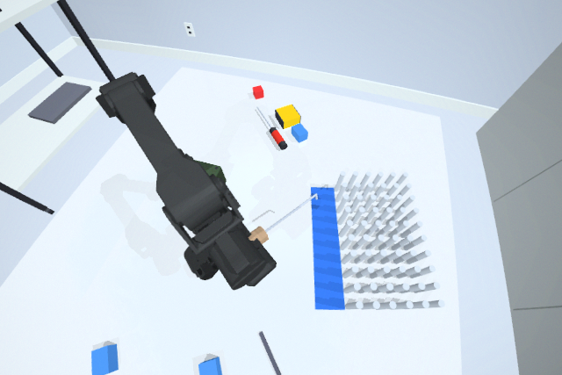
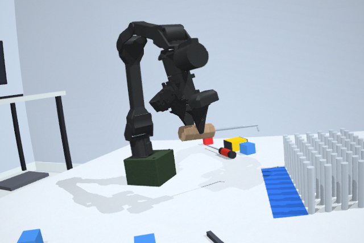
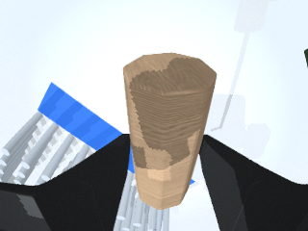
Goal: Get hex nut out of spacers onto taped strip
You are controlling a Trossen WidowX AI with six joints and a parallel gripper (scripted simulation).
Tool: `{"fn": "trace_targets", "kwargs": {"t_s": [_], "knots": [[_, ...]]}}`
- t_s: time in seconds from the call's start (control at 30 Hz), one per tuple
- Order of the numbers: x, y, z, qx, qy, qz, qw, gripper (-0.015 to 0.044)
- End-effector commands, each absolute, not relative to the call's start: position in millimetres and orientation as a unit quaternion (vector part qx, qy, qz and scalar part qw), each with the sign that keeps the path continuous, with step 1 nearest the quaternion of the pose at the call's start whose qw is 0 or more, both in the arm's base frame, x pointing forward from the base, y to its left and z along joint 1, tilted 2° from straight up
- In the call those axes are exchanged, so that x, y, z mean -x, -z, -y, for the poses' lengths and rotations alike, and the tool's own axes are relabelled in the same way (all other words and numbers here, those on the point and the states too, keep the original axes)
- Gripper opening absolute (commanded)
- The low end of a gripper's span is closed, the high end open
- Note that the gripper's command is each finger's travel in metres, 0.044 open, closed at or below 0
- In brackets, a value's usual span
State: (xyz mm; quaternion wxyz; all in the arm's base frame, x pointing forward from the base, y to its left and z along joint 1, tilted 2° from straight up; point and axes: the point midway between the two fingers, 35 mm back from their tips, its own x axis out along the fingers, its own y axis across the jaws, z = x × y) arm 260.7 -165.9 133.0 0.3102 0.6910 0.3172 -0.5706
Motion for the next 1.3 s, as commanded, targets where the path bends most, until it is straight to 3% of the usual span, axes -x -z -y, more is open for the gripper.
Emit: {"fn": "trace_targets", "kwargs": {"t_s": [0.0, 0.77, 1.27], "knots": [[-262.7, -135.0, 150.6, -0.717, 0.574, -0.292, 0.267, 0.0000], [-256.8, -133.3, 68.0, -0.776, 0.609, -0.160, -0.037, 0.0000], [-266.4, -83.3, 71.6, -0.775, 0.610, -0.156, -0.046, 0.0000]]}}
